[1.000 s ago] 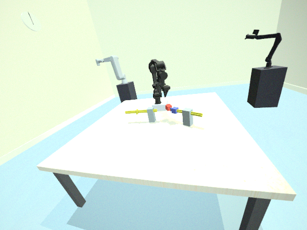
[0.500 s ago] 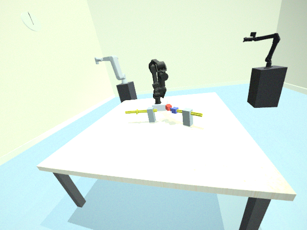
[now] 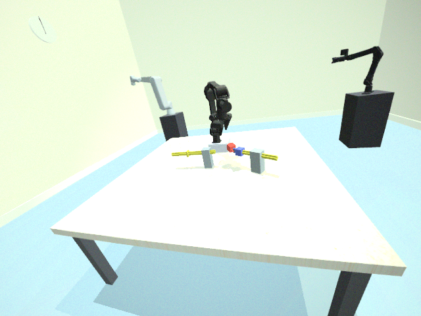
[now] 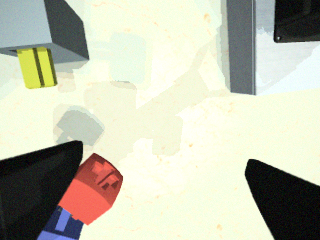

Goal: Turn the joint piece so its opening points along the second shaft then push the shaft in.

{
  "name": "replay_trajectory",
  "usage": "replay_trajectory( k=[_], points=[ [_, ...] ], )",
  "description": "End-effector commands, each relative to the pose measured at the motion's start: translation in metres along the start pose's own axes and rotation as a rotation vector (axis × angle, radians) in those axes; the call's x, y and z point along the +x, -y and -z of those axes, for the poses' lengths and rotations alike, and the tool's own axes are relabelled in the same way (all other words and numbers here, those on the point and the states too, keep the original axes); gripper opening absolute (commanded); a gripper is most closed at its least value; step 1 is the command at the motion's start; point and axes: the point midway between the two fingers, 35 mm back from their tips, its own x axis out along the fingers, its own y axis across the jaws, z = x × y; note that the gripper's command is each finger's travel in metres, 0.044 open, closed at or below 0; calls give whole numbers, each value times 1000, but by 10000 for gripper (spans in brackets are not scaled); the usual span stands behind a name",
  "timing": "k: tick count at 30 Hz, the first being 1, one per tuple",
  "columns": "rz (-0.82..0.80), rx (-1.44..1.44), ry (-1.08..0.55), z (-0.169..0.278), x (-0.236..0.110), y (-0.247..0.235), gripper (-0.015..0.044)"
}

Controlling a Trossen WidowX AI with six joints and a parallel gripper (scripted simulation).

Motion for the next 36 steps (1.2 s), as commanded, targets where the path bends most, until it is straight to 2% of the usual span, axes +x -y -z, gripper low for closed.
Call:
replay_trajectory(
  k=[1, 19, 28, 36],
  points=[
    [5, 131, 14, 0, 1, -1, 440],
    [16, 655, 58, 2, 5, -2, 440],
    [16, 674, 60, 2, 8, -3, 440],
    [15, 674, 59, 8, 43, -8, 440]
  ],
)
